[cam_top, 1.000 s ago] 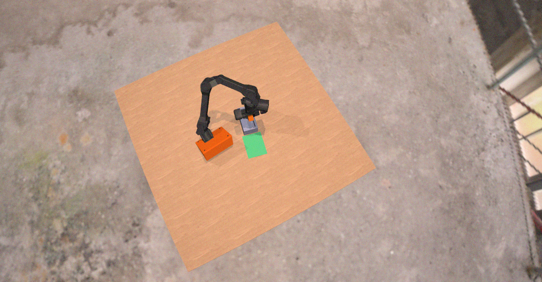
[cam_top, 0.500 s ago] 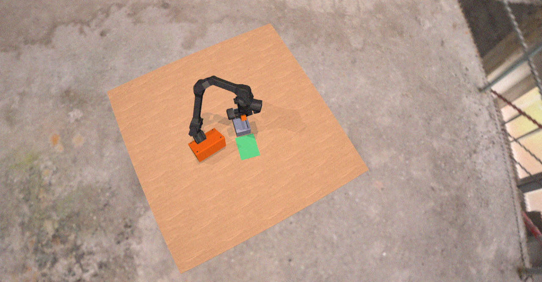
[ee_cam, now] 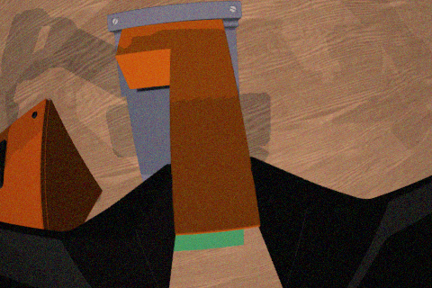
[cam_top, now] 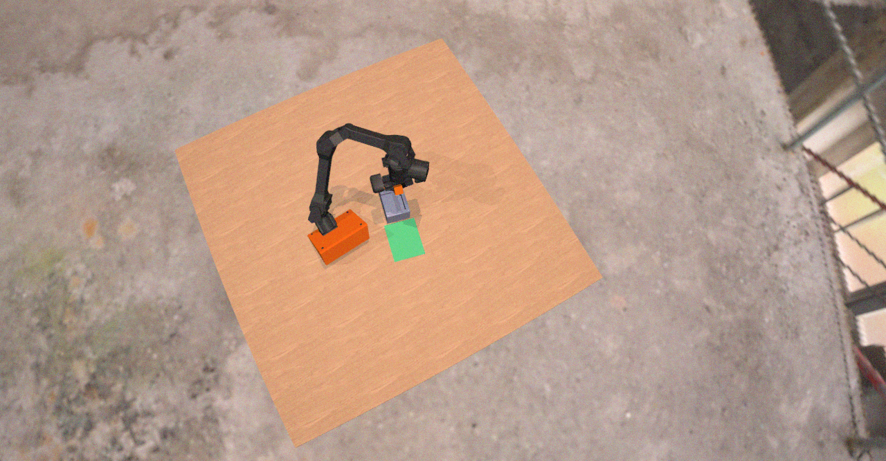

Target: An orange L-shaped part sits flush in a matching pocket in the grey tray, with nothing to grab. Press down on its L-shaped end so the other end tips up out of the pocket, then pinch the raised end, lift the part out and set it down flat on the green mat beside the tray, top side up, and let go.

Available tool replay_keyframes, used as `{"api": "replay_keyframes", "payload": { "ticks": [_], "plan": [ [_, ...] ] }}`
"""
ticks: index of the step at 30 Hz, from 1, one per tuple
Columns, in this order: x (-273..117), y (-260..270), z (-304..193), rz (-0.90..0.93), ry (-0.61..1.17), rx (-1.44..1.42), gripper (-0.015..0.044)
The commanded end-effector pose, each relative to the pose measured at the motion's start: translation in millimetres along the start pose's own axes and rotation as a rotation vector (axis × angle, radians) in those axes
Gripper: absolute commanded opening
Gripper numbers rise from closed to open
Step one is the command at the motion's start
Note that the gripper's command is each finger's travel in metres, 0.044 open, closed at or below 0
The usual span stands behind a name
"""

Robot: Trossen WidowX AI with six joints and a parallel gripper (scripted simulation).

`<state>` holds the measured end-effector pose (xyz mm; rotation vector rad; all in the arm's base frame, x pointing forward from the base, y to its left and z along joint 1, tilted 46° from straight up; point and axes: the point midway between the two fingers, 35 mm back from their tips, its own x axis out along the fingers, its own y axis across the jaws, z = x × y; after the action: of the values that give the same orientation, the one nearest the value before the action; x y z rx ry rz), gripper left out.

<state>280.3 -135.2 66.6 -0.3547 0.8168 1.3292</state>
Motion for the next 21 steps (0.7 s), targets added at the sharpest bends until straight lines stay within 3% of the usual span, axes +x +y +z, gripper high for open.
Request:
{"api": "replay_keyframes", "payload": {
  "ticks": [1,9,21],
  "plan": [
    [-3.7,-0.8,-0.4,-0.003,0.007,-0.009,0.0],
    [-7.0,-0.1,-7.4,-0.003,0.007,-0.009,0.0],
    [-3.9,4.6,-70.9,-0.003,0.01,-0.009,0.0]
  ]
}}
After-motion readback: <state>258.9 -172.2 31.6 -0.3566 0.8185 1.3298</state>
